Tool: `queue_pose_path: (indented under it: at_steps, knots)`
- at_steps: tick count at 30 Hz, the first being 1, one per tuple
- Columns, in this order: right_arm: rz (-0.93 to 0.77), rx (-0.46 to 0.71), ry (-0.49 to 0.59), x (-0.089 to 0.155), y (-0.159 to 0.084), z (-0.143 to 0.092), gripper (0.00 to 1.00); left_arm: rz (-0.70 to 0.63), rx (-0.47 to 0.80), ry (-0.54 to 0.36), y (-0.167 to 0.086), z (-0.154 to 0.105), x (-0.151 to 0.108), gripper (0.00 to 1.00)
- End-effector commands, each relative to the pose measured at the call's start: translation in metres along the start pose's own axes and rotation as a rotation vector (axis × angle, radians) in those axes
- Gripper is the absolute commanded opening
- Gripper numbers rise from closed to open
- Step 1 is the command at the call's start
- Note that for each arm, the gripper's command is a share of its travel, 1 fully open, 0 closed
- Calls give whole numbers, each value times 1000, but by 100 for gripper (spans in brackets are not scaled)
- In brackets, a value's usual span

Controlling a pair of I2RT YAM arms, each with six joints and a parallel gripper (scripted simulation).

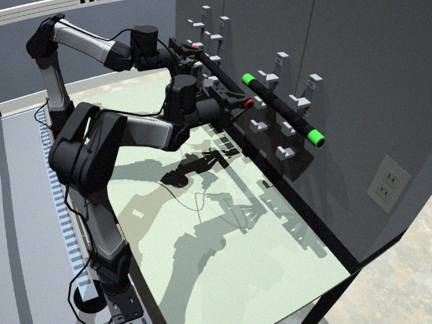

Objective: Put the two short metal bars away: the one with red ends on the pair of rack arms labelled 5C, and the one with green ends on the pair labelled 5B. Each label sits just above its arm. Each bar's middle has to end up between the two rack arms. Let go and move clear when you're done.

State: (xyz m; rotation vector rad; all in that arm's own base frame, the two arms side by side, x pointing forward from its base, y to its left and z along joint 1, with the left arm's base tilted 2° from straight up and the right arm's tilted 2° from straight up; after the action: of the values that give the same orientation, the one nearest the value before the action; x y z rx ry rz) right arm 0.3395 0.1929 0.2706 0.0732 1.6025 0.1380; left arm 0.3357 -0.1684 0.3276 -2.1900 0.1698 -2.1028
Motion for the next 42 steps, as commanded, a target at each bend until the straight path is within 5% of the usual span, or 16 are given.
queue_pose_path:
  at_steps: [1,4,19,42]
  knots:
    - [-13,0,-3,-4,3,4,0,-64,5,77,2,-2,8,0]
    - [-13,0,-3,-4,3,4,0,-64,5,77,2,-2,7,0]
    - [-13,0,-3,-4,3,4,0,-64,5,77,3,1,-15,33]
    - [-13,0,-3,-3,3,4,0,-64,5,77,3,1,-15,76]
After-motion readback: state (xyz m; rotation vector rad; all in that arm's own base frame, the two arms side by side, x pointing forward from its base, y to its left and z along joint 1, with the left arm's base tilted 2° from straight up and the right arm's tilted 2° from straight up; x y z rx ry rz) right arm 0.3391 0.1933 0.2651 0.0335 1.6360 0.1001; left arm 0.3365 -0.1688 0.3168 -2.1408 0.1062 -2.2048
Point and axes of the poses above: on each arm, the point where the finger pads meet when closed, its own z axis out along the fingers, its own x axis across the jaws, y = z × x, the point moved 10 cm from there along -z, back along the fingers, and after that the axes turned 6 degrees about z, right-handed, at the moved point
